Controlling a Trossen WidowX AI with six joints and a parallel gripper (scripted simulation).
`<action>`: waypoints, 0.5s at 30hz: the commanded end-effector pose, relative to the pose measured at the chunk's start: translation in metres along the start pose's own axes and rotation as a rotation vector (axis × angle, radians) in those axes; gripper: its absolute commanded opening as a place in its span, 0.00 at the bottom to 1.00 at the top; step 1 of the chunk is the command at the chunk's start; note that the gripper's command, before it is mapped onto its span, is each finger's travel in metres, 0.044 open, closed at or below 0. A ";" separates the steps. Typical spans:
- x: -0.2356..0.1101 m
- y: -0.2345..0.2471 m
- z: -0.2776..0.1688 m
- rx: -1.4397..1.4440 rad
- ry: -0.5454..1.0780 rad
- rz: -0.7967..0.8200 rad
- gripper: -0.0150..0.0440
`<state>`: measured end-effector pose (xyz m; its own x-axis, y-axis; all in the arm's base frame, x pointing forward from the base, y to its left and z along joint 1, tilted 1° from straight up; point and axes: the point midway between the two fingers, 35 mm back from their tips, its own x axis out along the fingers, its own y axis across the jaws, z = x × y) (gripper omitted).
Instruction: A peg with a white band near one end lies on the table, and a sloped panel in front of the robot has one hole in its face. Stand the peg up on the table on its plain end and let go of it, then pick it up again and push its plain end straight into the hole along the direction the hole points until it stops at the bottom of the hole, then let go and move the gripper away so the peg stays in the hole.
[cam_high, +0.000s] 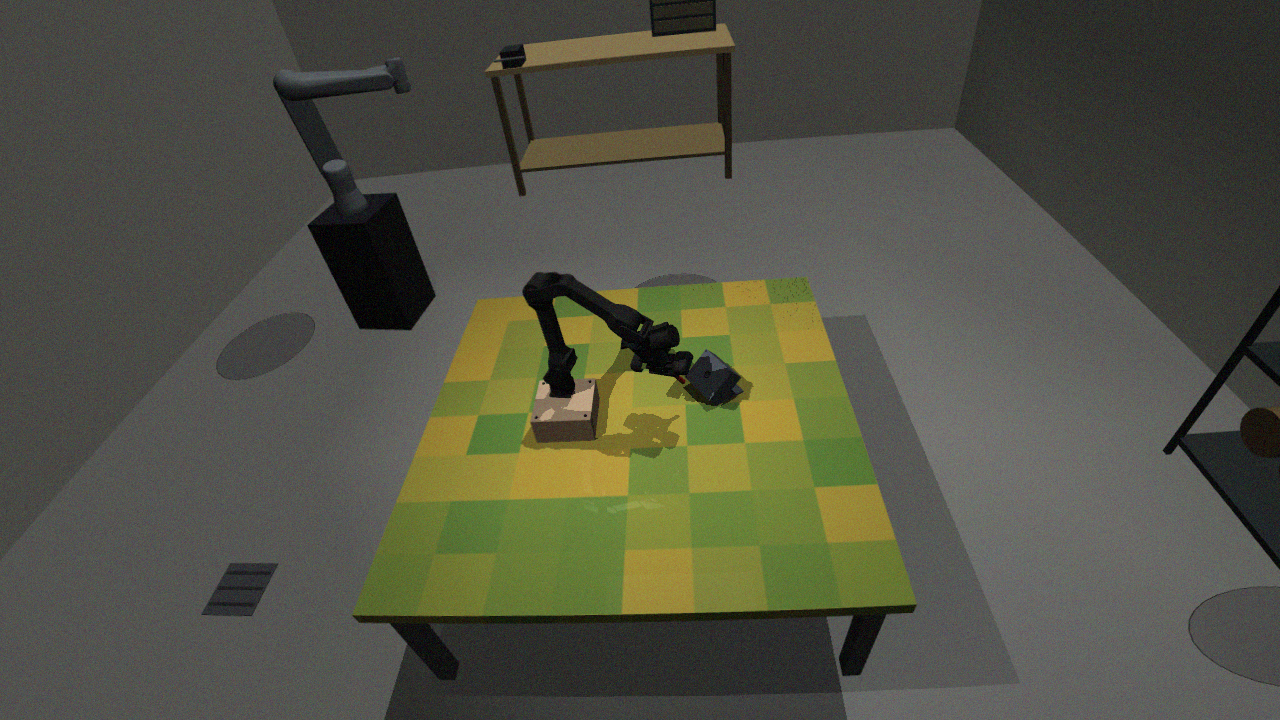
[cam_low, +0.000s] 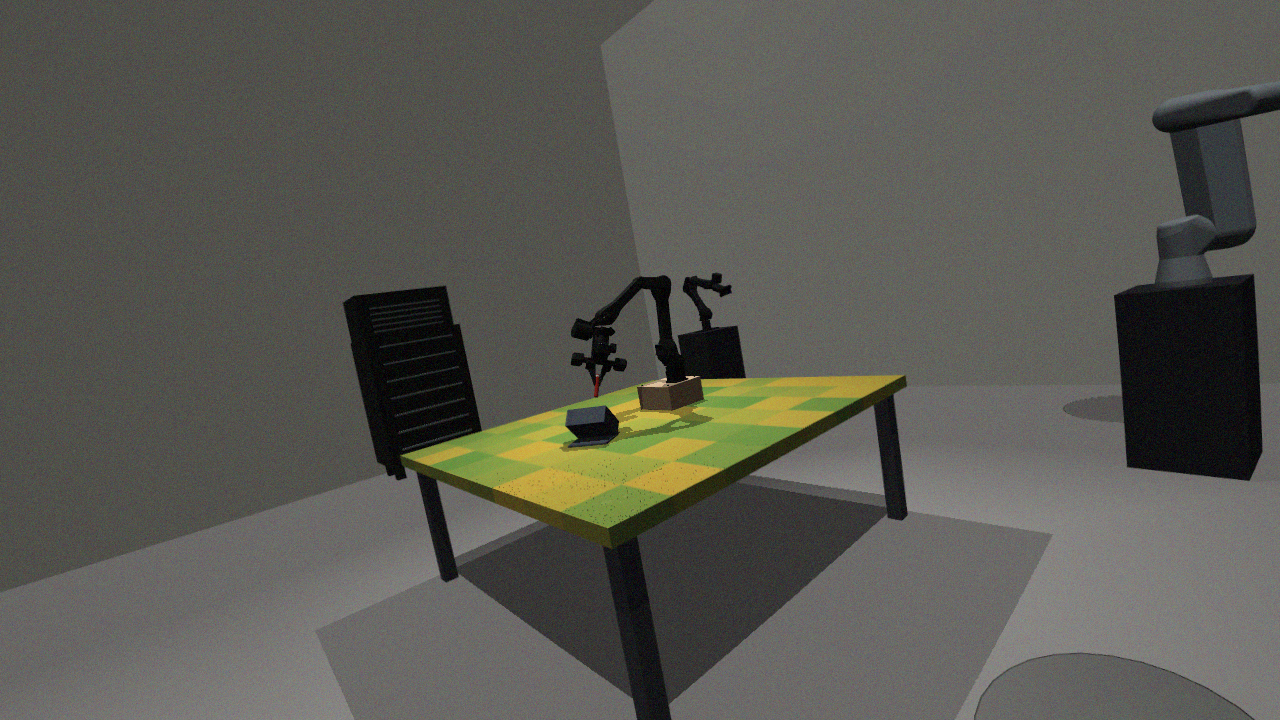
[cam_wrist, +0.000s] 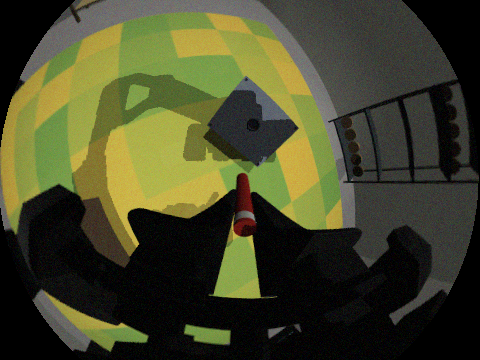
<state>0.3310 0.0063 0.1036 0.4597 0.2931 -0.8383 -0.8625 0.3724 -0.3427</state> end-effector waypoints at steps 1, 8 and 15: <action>0.001 -0.001 0.012 -0.064 -0.048 -0.016 0.25; 0.002 -0.003 0.034 -0.176 -0.132 -0.051 0.25; 0.008 -0.004 0.037 -0.181 -0.136 -0.053 0.25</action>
<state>0.3444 0.0358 0.1164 0.5207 0.3901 -0.7594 -0.8537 0.2387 -0.4628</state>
